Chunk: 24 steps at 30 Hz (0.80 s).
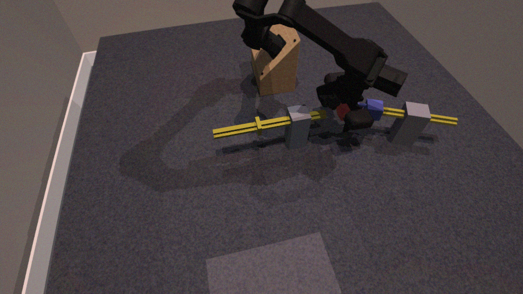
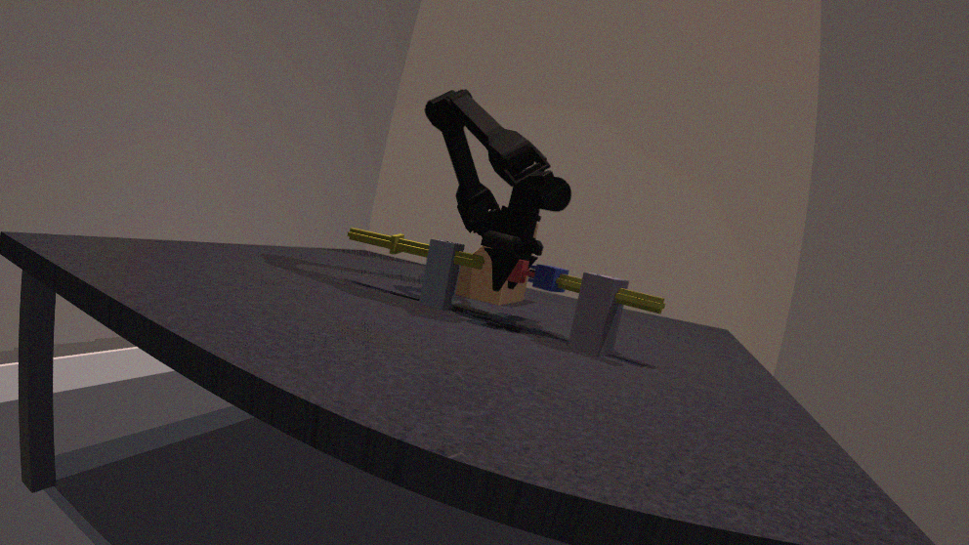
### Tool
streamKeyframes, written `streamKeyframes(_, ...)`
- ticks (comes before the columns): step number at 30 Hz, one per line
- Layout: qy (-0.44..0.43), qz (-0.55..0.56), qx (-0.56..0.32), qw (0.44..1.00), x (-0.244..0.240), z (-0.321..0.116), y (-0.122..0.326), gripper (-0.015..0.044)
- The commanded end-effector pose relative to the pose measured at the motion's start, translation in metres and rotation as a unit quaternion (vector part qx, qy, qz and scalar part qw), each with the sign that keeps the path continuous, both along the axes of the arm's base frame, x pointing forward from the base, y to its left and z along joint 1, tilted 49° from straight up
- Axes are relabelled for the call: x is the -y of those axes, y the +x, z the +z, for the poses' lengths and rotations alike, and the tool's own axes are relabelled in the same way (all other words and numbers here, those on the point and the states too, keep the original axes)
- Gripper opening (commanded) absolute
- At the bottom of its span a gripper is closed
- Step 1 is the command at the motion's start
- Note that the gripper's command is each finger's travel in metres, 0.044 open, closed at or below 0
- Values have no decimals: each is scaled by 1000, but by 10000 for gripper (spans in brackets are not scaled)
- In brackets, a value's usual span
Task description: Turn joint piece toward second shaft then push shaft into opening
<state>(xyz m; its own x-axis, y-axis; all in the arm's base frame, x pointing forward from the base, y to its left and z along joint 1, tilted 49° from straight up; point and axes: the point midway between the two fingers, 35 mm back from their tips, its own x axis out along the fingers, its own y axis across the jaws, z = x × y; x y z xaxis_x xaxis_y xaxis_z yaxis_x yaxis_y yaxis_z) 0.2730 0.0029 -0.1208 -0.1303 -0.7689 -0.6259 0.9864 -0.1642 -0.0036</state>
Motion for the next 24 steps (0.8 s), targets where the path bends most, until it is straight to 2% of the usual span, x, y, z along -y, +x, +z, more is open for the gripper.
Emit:
streamKeyframes(1,0,-1,0,1000,0,0,0,440)
streamKeyframes(10,3,-1,0,1000,-1,1,0,440)
streamKeyframes(15,59,4,8,998,-21,19,3,440)
streamKeyframes(19,62,5,8,998,-22,20,3,440)
streamKeyframes(24,68,45,-36,996,-29,25,7,440)
